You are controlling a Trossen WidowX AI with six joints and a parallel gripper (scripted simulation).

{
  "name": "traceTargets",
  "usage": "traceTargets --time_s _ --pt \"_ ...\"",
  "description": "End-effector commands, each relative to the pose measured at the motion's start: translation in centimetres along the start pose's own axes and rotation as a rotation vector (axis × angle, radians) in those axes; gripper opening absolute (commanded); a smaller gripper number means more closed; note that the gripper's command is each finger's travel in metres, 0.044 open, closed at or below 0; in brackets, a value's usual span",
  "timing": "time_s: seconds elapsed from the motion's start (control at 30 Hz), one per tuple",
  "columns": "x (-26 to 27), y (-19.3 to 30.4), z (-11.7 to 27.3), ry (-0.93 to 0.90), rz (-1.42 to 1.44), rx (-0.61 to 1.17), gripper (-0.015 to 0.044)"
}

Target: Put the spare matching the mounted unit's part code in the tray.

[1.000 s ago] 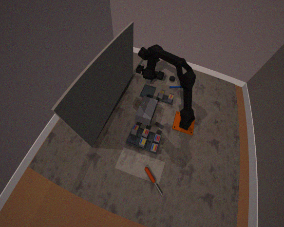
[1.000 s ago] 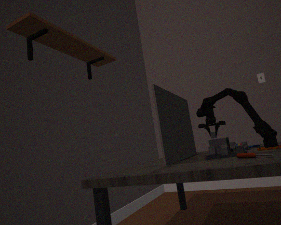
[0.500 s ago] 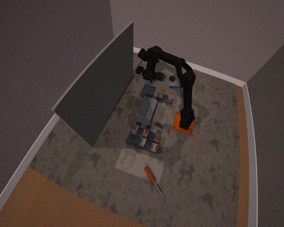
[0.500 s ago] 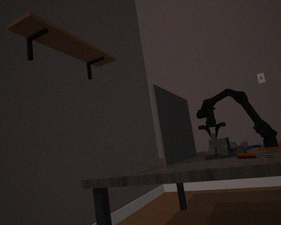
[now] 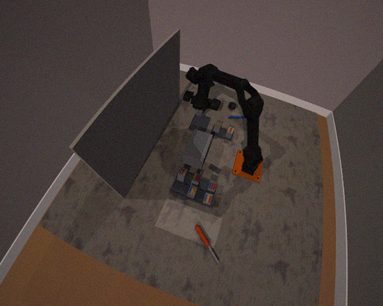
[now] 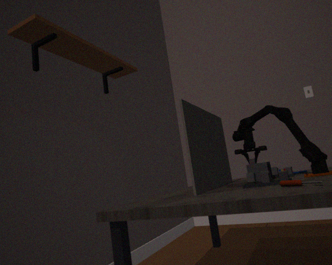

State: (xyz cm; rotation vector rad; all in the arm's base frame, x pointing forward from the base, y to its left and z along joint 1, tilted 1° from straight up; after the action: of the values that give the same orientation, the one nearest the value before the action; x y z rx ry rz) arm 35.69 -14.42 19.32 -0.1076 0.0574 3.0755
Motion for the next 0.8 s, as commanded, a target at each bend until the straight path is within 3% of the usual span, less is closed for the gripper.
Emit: traceTargets --time_s 0.0,0.77 --pt "0.0 0.0 -0.5 -0.007 0.006 -0.004 0.0" --pt "0.1 0.0 -2.1 -0.01 0.006 -0.005 0.0"
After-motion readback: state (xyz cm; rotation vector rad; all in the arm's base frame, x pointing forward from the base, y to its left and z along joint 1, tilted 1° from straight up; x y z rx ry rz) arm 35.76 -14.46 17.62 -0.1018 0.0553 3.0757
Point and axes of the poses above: the point midway between the two fingers, 35 mm back from their tips, its own z axis back along the fingers, its own x axis across the jaws, y = z × x, the point moved 5 cm from there along z, back along the fingers, and after that the axes turned 11 degrees about -z, right-handed, at the moved point
